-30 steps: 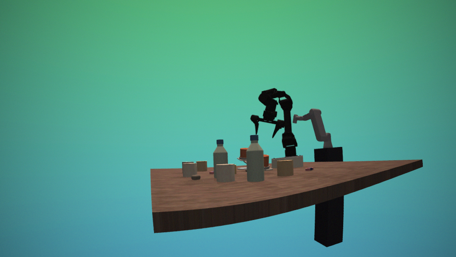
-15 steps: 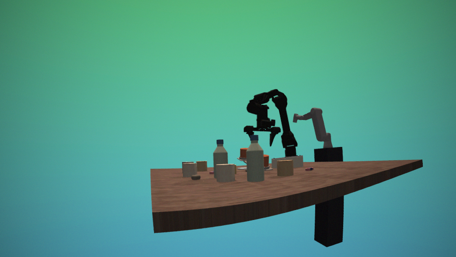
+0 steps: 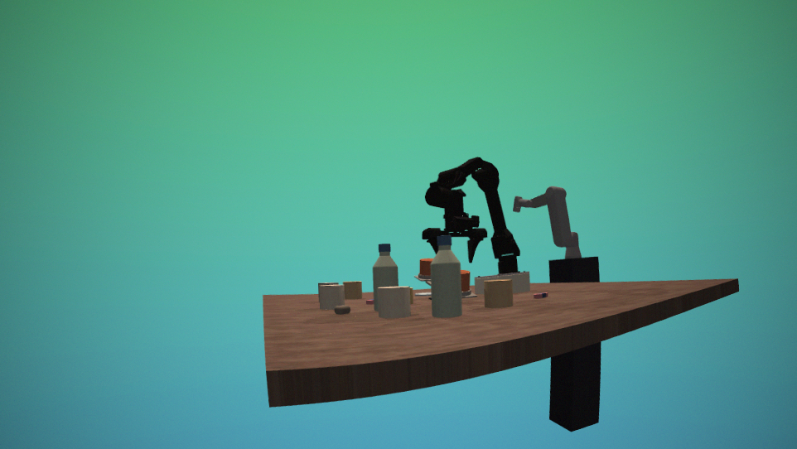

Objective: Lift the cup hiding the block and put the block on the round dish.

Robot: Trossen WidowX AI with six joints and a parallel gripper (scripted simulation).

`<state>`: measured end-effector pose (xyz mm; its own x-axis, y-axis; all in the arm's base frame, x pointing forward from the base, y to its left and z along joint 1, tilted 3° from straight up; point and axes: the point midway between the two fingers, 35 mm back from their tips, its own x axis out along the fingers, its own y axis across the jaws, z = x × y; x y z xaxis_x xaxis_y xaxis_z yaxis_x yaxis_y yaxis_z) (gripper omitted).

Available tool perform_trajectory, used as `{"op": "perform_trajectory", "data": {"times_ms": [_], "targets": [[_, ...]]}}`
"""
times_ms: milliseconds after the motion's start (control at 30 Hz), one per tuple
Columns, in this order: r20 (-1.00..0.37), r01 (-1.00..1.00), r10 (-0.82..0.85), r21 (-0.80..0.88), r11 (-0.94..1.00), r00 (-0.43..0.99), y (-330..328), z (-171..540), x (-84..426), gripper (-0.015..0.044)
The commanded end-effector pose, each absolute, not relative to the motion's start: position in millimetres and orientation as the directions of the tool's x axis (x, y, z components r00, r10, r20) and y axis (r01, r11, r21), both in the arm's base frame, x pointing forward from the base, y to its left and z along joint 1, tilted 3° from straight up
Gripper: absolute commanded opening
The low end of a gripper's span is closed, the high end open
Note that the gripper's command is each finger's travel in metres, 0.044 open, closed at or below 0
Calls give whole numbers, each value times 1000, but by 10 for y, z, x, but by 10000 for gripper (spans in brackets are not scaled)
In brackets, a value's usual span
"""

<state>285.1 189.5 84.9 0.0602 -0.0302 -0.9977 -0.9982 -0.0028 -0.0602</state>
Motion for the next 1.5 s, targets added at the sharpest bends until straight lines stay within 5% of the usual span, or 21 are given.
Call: {"op": "perform_trajectory", "data": {"times_ms": [0,1467], "targets": [[-998,-999,-34,-47,-11,47,1883,772,2829,440],[-998,-999,-35,-47,-11,47,1860,161,2854,420]]}}
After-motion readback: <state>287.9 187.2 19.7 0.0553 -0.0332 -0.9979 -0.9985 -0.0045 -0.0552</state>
